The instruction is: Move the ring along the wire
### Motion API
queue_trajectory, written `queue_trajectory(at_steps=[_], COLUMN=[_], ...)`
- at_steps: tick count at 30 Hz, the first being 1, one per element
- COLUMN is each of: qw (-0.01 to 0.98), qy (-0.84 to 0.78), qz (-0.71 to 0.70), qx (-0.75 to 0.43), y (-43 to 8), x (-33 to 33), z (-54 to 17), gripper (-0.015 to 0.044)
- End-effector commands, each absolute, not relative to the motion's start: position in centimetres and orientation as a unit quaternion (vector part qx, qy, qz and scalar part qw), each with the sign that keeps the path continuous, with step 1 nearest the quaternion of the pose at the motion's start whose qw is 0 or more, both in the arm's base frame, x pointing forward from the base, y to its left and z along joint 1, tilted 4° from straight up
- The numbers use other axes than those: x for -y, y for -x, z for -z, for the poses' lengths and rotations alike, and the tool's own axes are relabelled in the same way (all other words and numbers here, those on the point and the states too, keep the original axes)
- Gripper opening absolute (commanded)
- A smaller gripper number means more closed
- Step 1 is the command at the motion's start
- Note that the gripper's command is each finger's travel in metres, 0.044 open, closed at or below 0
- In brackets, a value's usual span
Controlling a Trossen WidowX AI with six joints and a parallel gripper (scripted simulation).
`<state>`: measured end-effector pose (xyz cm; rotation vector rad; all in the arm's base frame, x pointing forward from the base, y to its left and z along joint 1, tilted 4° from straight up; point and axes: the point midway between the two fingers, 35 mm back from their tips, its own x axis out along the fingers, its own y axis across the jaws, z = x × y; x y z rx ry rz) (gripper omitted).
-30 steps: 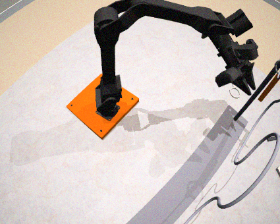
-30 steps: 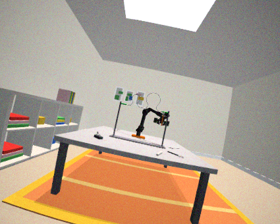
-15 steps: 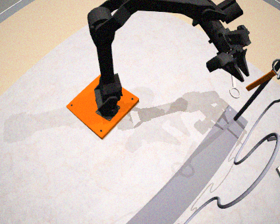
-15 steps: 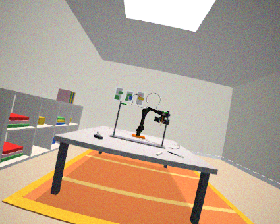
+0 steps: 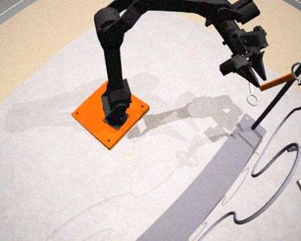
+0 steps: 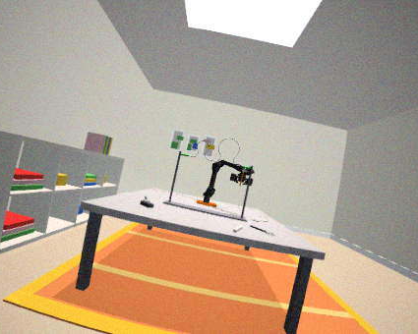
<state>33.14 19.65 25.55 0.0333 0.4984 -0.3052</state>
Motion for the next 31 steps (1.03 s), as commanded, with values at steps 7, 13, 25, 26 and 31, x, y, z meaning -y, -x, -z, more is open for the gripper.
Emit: queue_trajectory(at_steps=[7, 13, 25, 26, 31], qw=[0.959, 0.959, 0.959, 0.959, 0.959], qy=[-0.019, -0.019, -0.019, -0.019, -0.019], qz=[0.145, 0.145, 0.145, 0.145, 0.145], qx=[-0.243, -0.243, -0.243, -0.243, -0.243], y=[-29.53, -29.53, -29.53, -29.53, -29.53], x=[-21.01, -21.01, -21.01, -21.01, -21.01], z=[-27.69, -27.69, -27.69, -27.69, -27.69], gripper=[0.0423, 0.044, 0.044, 0.044, 0.044])
